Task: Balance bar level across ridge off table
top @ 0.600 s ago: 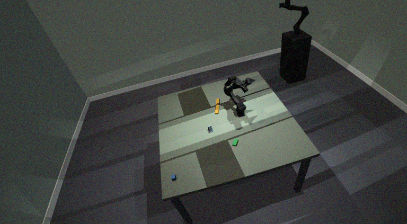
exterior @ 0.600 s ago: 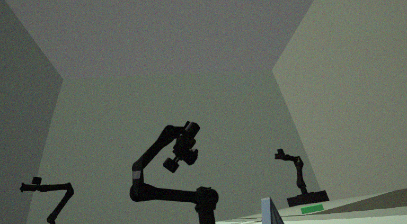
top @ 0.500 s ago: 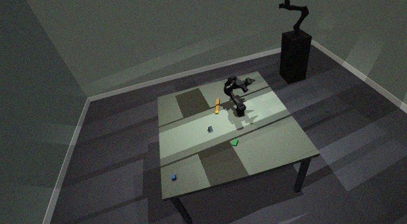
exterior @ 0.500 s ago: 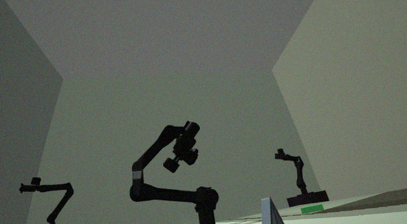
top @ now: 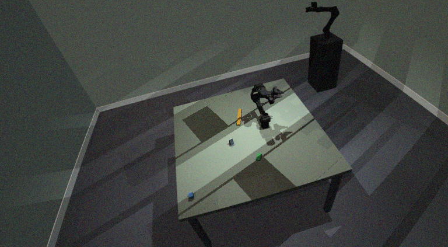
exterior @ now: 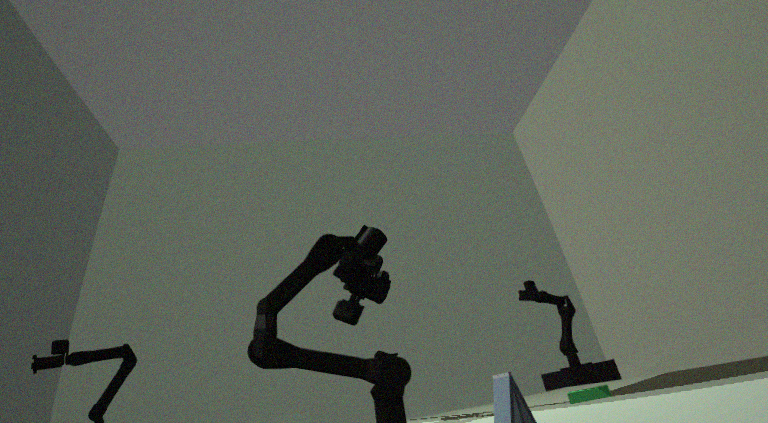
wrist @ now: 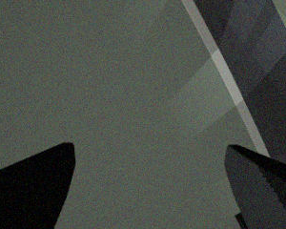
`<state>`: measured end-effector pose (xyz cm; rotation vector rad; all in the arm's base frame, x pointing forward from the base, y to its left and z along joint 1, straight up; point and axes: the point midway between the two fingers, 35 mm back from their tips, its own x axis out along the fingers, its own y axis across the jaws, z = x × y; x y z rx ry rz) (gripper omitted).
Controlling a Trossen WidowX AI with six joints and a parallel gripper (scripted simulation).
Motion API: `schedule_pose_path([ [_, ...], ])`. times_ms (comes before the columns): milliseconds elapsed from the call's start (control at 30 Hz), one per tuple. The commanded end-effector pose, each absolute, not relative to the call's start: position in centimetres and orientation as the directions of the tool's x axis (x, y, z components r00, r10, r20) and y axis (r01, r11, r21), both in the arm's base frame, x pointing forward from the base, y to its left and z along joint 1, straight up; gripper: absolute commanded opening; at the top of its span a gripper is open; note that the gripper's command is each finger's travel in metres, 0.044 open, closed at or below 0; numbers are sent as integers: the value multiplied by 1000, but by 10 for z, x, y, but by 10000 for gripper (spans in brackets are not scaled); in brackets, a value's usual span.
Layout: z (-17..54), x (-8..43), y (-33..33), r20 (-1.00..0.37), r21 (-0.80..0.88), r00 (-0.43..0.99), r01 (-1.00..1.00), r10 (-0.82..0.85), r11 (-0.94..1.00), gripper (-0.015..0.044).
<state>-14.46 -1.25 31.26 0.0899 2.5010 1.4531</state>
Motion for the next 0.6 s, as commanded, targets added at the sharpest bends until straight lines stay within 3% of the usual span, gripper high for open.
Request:
schedule_pose_path([
  [0, 312, -143, 12, -217, 890, -939, -78, 267, 449, 315],
  [567, 306, -116, 84, -327, 936, -775, -186, 540, 300, 315],
])
